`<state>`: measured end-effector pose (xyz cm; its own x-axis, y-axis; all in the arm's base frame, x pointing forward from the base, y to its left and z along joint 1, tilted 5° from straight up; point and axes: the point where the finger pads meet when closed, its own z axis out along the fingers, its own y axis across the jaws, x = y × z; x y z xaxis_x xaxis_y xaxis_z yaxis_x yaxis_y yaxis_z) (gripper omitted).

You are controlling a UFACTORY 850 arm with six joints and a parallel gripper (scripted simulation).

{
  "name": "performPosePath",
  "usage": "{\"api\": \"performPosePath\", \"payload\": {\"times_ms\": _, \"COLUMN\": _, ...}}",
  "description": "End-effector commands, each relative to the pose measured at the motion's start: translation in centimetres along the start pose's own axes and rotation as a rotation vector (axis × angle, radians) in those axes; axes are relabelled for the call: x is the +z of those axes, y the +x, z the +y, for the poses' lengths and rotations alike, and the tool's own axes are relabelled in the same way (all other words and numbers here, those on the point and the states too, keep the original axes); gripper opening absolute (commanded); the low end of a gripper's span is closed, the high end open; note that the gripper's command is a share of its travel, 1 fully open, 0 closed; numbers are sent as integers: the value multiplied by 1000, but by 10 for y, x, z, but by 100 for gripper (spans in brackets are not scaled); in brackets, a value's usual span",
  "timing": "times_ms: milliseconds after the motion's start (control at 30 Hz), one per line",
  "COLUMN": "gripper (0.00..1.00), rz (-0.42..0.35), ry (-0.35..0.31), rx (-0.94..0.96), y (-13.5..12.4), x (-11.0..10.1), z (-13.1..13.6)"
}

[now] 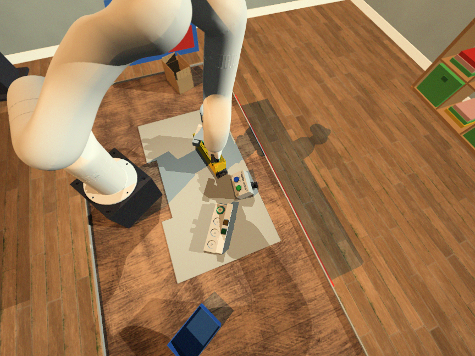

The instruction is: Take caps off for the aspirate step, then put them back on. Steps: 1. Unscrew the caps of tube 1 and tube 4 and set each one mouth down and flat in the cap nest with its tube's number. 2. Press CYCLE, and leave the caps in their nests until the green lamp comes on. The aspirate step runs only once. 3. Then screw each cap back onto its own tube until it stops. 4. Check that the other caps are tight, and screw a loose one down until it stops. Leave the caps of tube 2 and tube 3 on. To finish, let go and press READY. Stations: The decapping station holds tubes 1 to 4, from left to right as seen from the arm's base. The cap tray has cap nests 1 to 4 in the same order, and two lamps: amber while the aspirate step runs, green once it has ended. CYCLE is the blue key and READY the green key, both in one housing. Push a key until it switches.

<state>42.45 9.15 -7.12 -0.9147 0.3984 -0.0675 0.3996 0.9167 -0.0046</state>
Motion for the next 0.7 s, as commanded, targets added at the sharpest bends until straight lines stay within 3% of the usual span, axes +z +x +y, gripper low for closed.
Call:
{"api": "performPosePath", "payload": {"times_ms": 0, "gripper": 46, "rz": -11, "ry": 31, "rx": -4, "y": -1, "x": -1, "z": 0}}
{"api": "performPosePath", "payload": {"times_ms": 200, "gripper": 46, "rz": -11, "ry": 31, "rx": -4, "y": -1, "x": -1, "z": 0}}
{"api": "performPosePath", "payload": {"times_ms": 300, "gripper": 46, "rz": -15, "ry": 30, "rx": 246, "y": -1, "x": 0, "z": 0}}
{"api": "performPosePath", "payload": {"times_ms": 367, "gripper": 46, "rz": -15, "ry": 30, "rx": 246, "y": -1, "x": 0, "z": 0}}
{"api": "performPosePath", "payload": {"times_ms": 433, "gripper": 46, "rz": -17, "ry": 28, "rx": 403, "y": -1, "x": -1, "z": 0}}
{"api": "performPosePath", "payload": {"times_ms": 667, "gripper": 46, "rz": -21, "ry": 26, "rx": 663, "y": -1, "x": -1, "z": 0}}
